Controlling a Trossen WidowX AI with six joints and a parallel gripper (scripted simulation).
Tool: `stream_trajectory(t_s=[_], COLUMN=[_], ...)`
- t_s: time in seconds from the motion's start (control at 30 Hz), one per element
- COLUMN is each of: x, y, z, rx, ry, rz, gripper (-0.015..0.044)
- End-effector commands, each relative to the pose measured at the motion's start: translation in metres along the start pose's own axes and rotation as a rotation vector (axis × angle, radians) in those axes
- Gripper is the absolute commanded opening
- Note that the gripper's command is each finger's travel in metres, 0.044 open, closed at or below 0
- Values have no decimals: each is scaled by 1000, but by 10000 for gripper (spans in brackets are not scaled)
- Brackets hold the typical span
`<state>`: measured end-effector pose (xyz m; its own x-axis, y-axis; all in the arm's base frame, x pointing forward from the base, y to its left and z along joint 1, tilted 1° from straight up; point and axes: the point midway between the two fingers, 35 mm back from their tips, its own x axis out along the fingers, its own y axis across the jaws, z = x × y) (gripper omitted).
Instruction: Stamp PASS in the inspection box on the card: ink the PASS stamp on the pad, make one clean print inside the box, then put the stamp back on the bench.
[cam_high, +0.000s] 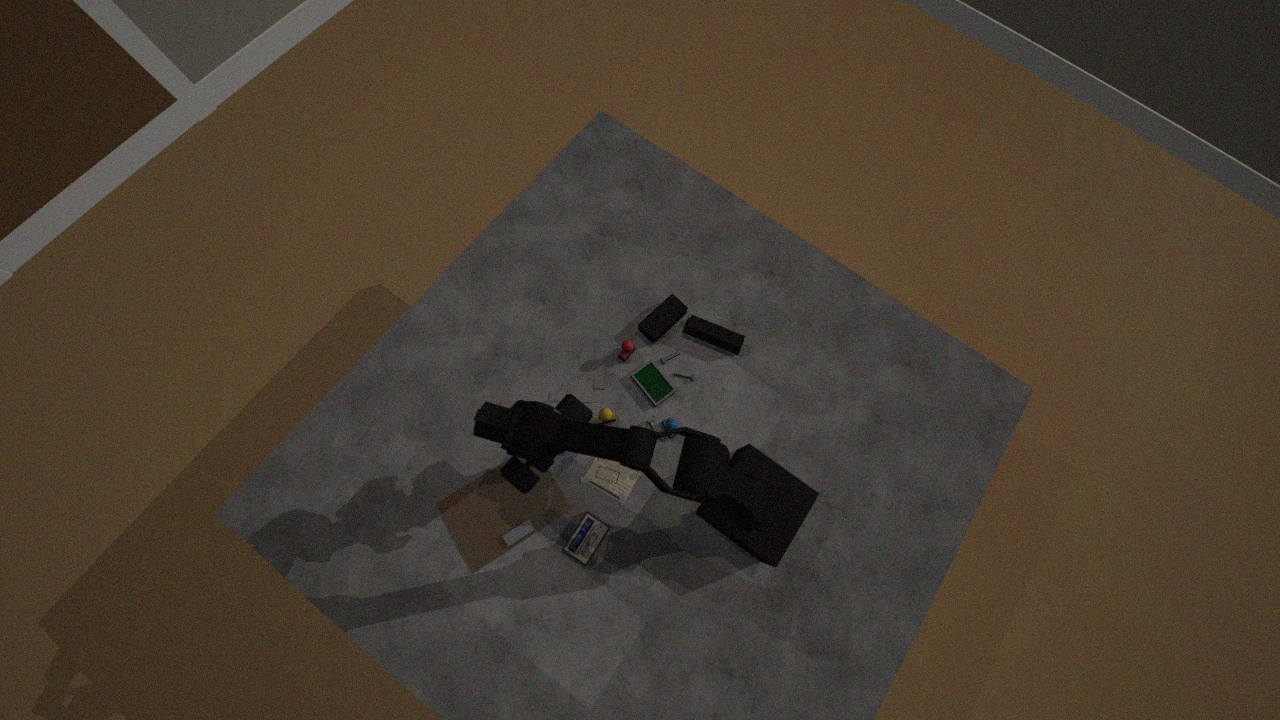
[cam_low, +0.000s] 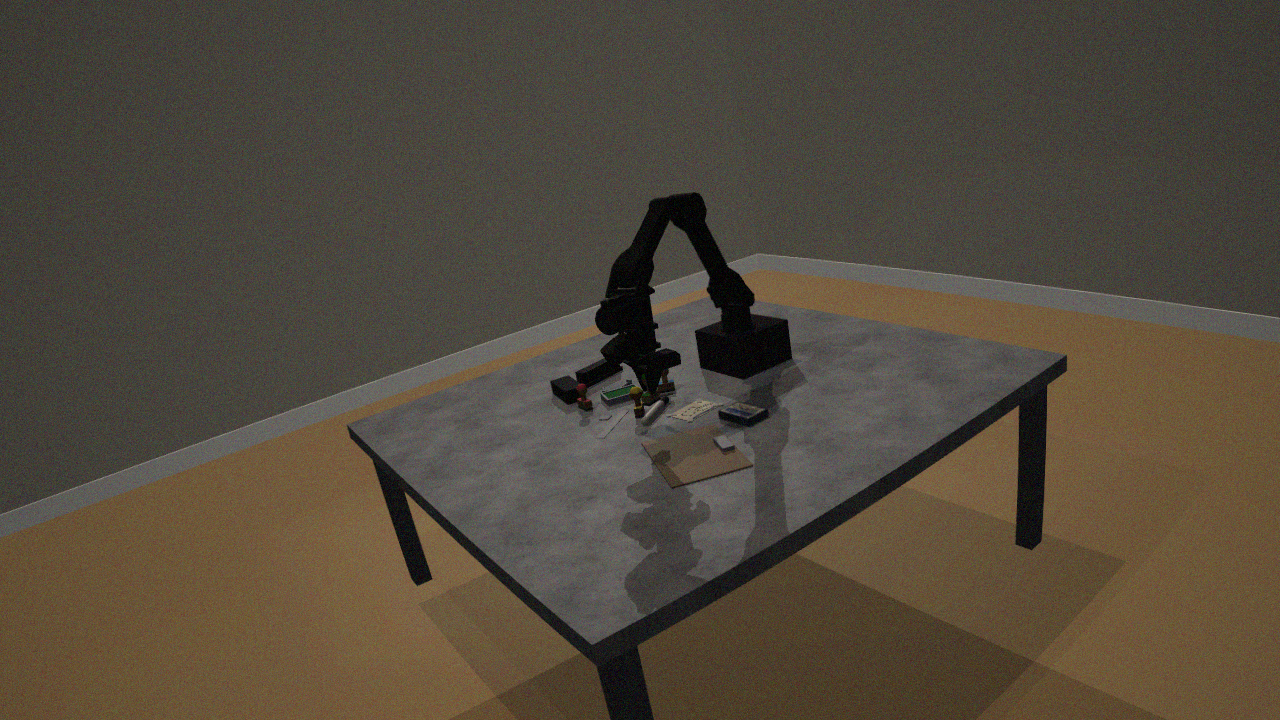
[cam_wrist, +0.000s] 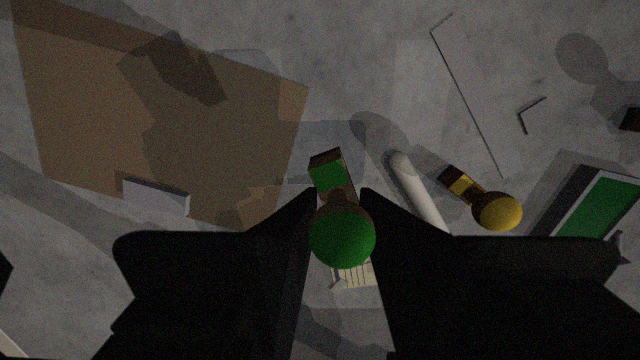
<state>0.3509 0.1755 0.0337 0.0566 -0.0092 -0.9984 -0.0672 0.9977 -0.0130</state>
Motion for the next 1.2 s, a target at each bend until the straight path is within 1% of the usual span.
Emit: stream_trajectory(t_s=[0.0, 1.17], x=[9, 66], y=[0, 0], z=[2, 0], rx=[-4, -4], ry=[3, 3], rz=[-4, -4], gripper=[0, 0])
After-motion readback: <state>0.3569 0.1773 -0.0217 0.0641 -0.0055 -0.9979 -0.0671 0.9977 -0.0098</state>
